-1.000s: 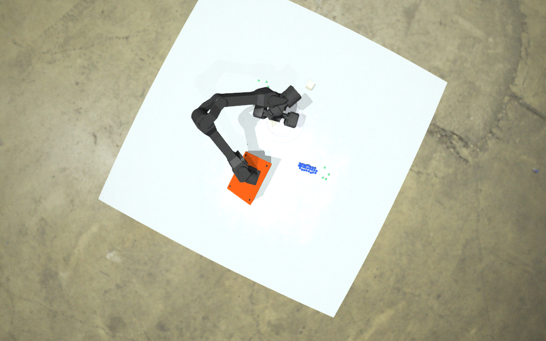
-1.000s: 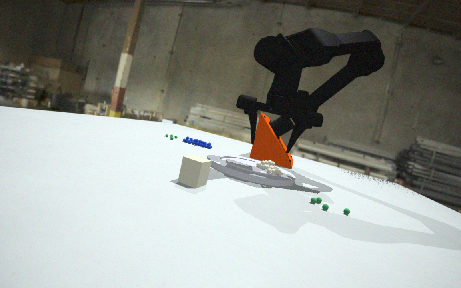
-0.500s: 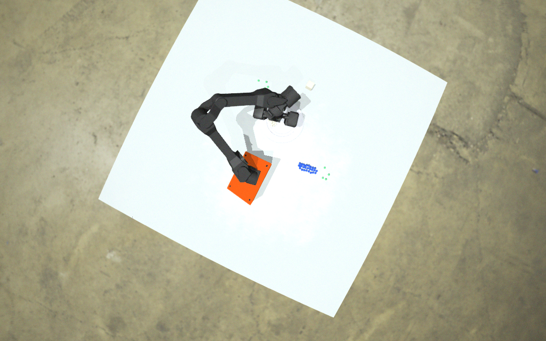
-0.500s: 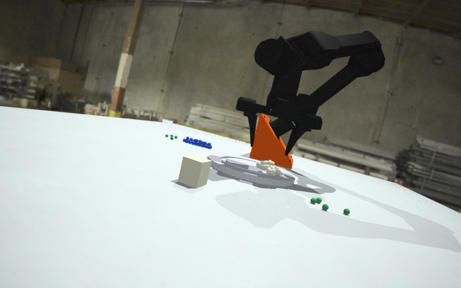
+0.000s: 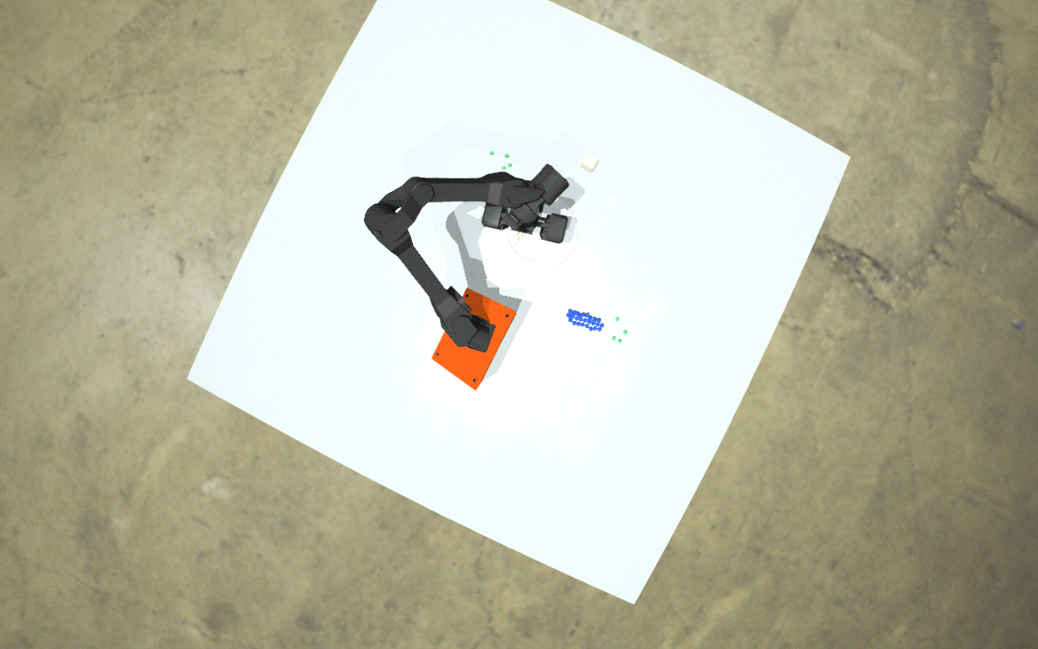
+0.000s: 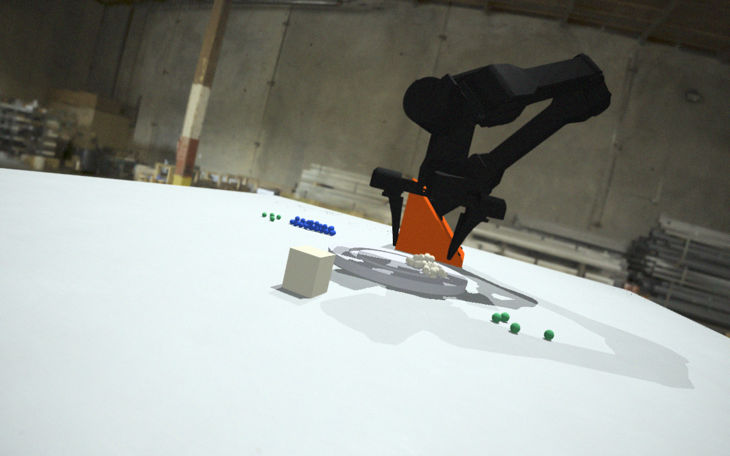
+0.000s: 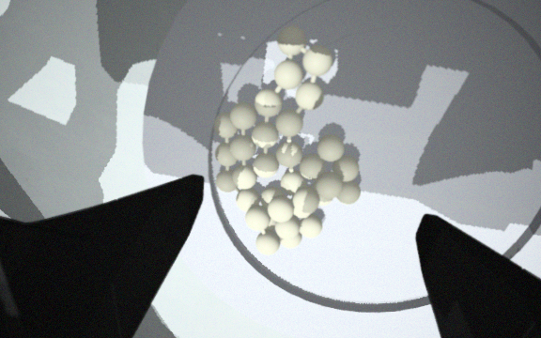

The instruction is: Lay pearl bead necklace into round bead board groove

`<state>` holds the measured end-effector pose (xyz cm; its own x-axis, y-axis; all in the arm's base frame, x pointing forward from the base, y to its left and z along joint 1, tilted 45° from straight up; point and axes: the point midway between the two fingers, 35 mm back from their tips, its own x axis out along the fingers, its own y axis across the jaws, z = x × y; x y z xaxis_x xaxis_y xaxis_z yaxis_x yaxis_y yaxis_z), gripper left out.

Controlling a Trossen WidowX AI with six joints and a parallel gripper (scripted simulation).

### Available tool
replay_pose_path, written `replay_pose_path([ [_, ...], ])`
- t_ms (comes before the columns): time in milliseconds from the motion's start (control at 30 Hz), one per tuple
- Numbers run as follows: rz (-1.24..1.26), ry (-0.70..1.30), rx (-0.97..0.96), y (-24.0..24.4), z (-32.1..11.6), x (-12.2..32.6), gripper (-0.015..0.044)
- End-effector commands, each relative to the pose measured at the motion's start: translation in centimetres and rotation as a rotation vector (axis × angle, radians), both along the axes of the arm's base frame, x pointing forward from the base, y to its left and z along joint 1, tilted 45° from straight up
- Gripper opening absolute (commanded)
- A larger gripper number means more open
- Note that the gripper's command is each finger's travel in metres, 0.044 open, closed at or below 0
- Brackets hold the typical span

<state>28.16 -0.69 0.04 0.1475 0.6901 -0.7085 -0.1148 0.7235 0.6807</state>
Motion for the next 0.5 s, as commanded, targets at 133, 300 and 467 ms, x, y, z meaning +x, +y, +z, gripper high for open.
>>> replay_pose_path([
  [133, 0.000, 0.004, 0.008, 0.94, -0.80, -0.01, 0.0380],
  [300, 0.003, 0.002, 0.002, 0.70, -0.63, 0.02, 0.0301],
  [467, 0.003, 0.002, 0.002, 0.70, -0.63, 0.02, 0.0170],
])
